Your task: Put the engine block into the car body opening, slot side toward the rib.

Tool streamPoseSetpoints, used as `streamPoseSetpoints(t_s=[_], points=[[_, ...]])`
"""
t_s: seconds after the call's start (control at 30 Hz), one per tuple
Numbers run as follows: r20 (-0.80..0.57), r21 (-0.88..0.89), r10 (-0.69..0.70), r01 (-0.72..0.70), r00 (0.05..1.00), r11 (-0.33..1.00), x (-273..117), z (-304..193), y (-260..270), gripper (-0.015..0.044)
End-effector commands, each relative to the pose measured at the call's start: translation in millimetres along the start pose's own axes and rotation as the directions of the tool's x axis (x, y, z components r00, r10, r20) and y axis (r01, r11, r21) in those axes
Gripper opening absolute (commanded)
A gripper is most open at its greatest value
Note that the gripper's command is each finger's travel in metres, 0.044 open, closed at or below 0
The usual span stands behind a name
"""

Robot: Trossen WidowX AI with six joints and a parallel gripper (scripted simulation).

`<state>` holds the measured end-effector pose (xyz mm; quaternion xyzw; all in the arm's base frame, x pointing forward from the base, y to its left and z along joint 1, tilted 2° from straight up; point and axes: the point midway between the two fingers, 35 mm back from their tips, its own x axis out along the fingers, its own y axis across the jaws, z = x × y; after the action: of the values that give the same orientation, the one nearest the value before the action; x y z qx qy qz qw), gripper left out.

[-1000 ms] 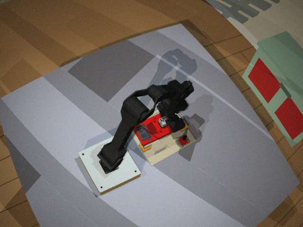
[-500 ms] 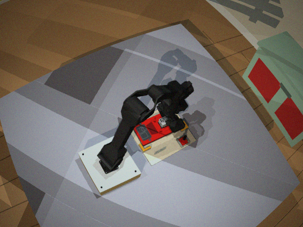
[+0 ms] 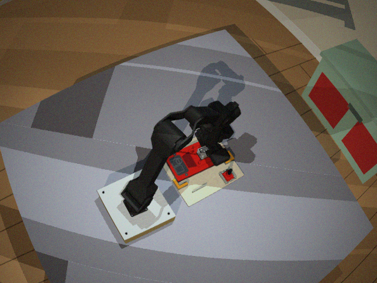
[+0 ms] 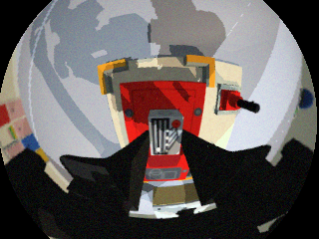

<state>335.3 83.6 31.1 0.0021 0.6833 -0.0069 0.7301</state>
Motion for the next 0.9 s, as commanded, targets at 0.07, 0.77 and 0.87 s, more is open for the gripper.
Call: streamPoseSetpoints(t_s=[0.07, 0.77, 0.87], points=[[0.000, 0.000, 0.000, 0.000, 1.000, 1.000, 0, 0, 0, 0.0185], [0.000, 0.000, -0.001, 0.001, 1.000, 1.000, -3, 0, 0, 0.0440], [0.001, -0.002, -0.004, 0.004, 1.000, 1.000, -14, -2, 0, 0.0440]])
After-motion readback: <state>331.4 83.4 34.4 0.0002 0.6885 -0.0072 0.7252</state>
